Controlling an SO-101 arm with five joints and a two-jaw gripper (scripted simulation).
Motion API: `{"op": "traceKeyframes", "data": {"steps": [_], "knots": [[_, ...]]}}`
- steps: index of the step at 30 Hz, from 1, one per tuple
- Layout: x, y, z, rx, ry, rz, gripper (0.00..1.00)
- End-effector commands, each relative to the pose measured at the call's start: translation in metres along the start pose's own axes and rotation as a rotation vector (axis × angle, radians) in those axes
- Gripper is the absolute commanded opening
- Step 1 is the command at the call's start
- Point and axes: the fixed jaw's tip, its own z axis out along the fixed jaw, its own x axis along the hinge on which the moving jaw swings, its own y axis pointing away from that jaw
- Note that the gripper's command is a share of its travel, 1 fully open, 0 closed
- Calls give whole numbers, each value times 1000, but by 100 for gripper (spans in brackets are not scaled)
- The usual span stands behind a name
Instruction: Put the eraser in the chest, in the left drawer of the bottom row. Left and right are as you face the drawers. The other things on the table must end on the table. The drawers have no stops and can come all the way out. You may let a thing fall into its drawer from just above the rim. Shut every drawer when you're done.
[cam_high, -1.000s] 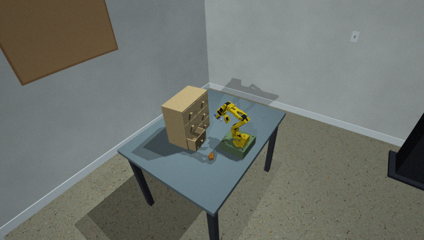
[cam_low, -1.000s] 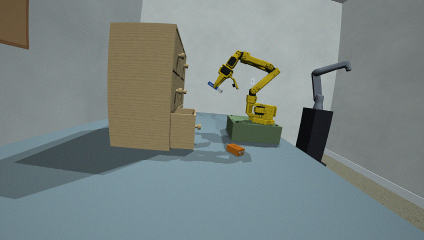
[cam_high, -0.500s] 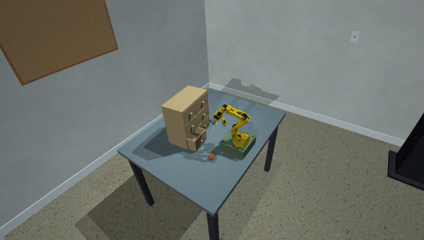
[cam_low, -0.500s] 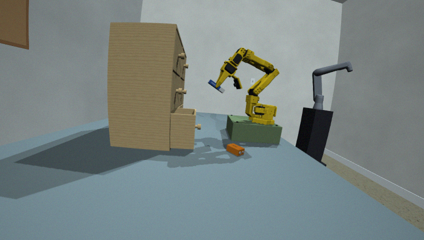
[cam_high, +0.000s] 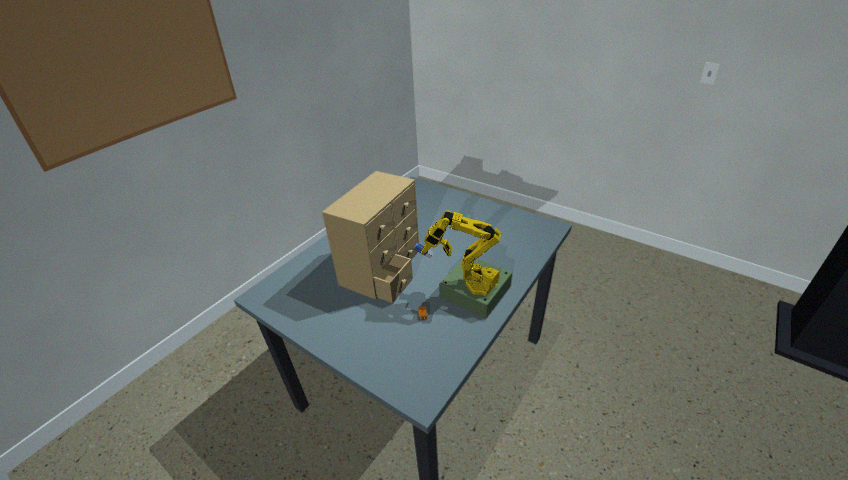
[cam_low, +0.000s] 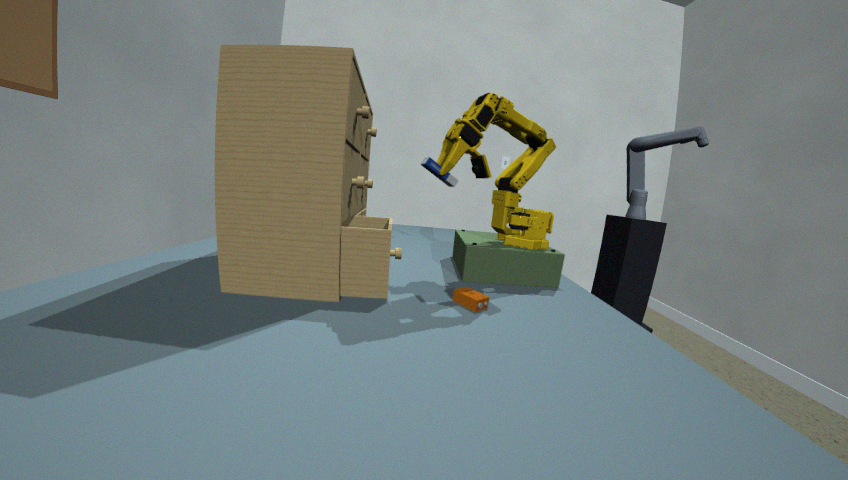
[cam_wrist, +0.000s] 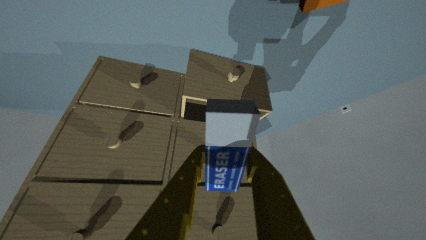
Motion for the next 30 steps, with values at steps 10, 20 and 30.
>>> {"op": "traceKeyframes", "data": {"steps": [10, 20, 30], "knots": [[-3, -2, 1, 5, -15, -11, 0], [-7, -1, 6, 6, -13, -21, 0], [-28, -1, 30, 6, -4, -67, 0]]}}
